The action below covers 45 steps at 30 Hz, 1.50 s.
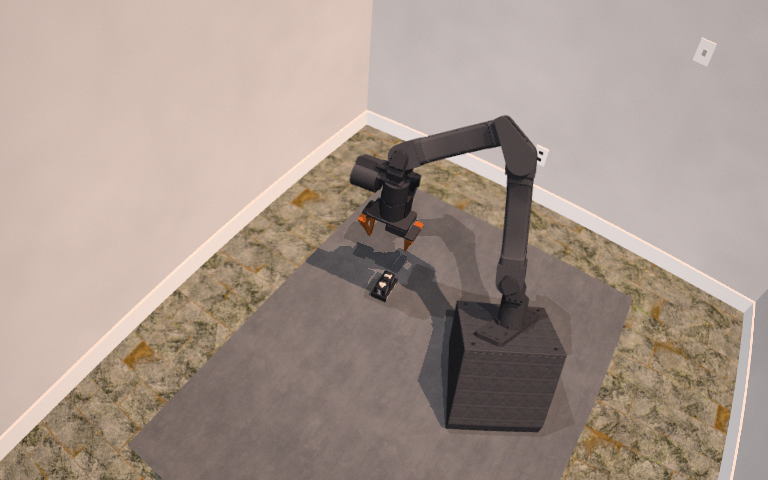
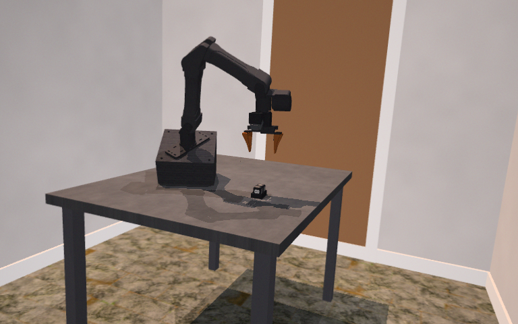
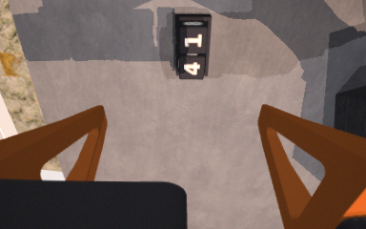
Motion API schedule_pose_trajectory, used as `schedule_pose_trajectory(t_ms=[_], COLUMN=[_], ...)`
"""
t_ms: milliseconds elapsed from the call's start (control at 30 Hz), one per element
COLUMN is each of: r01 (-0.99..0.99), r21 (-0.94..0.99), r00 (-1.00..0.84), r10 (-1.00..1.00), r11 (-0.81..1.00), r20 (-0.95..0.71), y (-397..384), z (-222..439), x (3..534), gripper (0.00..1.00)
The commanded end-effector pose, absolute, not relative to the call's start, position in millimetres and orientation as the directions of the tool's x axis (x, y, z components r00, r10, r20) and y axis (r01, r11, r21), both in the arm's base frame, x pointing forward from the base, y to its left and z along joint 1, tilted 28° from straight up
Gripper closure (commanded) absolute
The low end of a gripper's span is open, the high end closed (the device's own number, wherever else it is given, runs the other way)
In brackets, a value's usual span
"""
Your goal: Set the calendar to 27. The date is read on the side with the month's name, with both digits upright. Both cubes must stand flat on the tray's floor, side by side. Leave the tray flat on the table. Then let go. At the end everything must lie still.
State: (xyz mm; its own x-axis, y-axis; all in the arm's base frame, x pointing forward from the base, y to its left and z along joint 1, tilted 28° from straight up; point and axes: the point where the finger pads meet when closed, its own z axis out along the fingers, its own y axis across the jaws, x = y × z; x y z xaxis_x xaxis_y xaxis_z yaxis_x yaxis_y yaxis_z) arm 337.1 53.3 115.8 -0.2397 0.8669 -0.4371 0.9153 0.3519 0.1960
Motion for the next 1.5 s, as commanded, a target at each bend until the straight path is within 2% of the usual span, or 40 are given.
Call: schedule_pose_trajectory(t_ms=[0, 1467], r01=[0.922, 0.922], r21=[0.18, 0.18], r00=[-0.236, -0.236], r10=[0.865, 0.865], r11=[0.343, 0.343], r20=[-0.443, -0.443], y=[54.6, 57.2], z=[129.5, 135.5], x=[326.6, 324.4], gripper=[0.0, 0.0])
